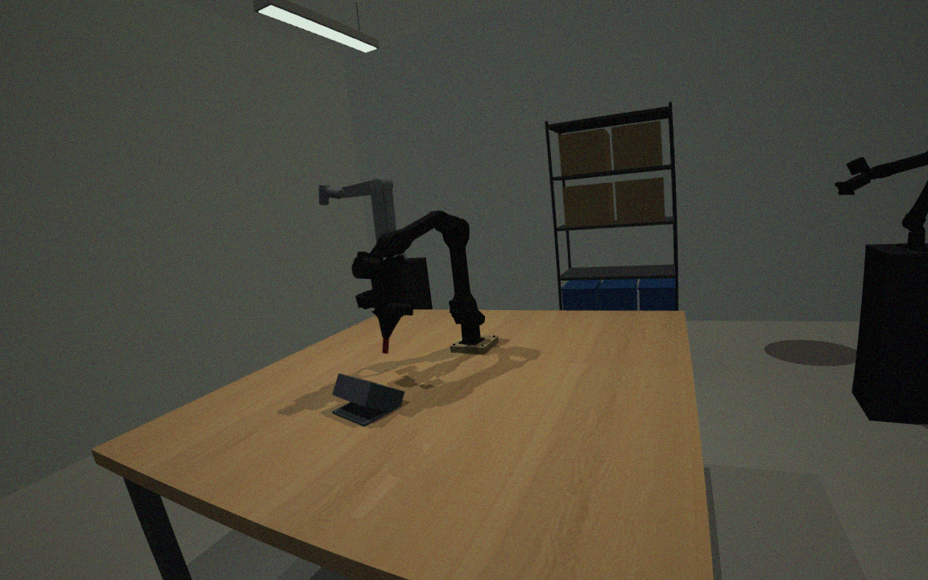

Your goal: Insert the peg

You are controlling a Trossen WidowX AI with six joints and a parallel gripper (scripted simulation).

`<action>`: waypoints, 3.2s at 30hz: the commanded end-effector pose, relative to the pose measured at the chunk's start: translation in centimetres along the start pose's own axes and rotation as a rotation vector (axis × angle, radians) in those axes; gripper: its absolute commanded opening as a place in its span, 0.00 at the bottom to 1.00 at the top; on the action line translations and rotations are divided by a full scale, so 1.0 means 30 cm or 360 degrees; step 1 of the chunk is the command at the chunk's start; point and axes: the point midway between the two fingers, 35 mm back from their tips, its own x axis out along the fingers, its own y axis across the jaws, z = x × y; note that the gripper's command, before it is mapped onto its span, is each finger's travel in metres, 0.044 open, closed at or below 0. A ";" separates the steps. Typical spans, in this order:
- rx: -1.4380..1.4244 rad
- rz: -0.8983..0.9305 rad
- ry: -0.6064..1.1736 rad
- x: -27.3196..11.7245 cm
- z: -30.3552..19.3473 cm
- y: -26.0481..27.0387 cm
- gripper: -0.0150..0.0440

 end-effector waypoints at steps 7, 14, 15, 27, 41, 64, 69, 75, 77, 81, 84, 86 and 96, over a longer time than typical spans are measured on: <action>-0.0132 0.0032 -0.0143 -0.012 0.018 0.054 0.25; -0.0218 0.0061 -0.0249 -0.027 0.034 0.095 0.25; -0.0230 0.0065 -0.0265 -0.030 0.036 0.101 0.25; -0.0341 0.0105 -0.0406 -0.049 0.056 0.158 0.25; -0.0383 0.0122 -0.0463 0.025 0.097 0.194 0.25; -0.0423 0.0138 -0.0526 0.099 0.128 0.226 0.25; -0.0423 0.0138 -0.0527 0.112 0.135 0.229 0.25; -0.0423 0.0137 -0.0529 0.137 0.146 0.234 0.25; -0.0423 0.0137 -0.0529 0.145 0.148 0.235 0.25; -0.0423 0.0137 -0.0529 0.161 0.151 0.236 0.25; -0.0423 0.0137 -0.0530 0.171 0.151 0.236 0.25; -0.0423 0.0137 -0.0530 0.174 0.151 0.236 0.25; -0.0417 0.0145 -0.0544 0.156 0.158 0.239 0.25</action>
